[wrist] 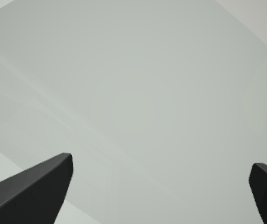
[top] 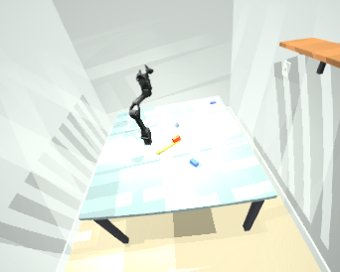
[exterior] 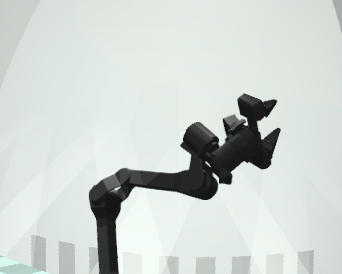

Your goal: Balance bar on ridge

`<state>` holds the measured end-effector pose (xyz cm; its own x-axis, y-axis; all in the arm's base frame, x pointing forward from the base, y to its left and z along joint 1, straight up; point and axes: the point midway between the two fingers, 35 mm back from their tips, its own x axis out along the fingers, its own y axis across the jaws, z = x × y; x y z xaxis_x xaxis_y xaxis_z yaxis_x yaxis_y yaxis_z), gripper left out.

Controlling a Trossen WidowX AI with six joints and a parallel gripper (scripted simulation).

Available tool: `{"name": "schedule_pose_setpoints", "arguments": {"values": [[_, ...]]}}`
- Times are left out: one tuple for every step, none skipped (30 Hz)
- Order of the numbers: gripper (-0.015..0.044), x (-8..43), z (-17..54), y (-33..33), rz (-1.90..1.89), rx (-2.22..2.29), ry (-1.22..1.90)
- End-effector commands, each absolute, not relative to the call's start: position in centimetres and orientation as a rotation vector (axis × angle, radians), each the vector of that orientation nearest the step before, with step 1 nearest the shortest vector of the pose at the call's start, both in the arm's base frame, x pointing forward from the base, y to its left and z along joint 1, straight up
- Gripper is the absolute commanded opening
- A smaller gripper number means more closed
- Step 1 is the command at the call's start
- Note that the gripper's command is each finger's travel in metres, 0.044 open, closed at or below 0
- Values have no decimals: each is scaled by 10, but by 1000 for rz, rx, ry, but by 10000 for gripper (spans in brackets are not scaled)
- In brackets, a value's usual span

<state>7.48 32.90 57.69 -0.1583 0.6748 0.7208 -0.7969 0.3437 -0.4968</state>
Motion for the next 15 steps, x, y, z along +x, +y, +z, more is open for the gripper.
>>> {"name": "schedule_pose_setpoints", "arguments": {"values": [[374, 76, 577, 329, 1294, 135, -1147], [347, 79, 575, 329, 1287, 125, -1143], [321, 84, 574, 330, 1275, 109, -1136], [315, 90, 571, 330, 1262, 90, -1127], [315, 96, 569, 330, 1250, 73, -1115], [315, 102, 566, 331, 1240, 59, -1099], [315, 108, 564, 331, 1231, 45, -1083], [315, 112, 562, 332, 1233, 46, -1061], [315, 116, 560, 333, 1236, 48, -1039], [315, 120, 558, 333, 1238, 50, -1017], [315, 125, 556, 333, 1237, 52, -992], [315, 132, 553, 334, 1235, 54, -962], [315, 139, 550, 334, 1232, 58, -928], [315, 146, 547, 333, 1228, 62, -893], [315, 153, 544, 333, 1223, 66, -859]]}}
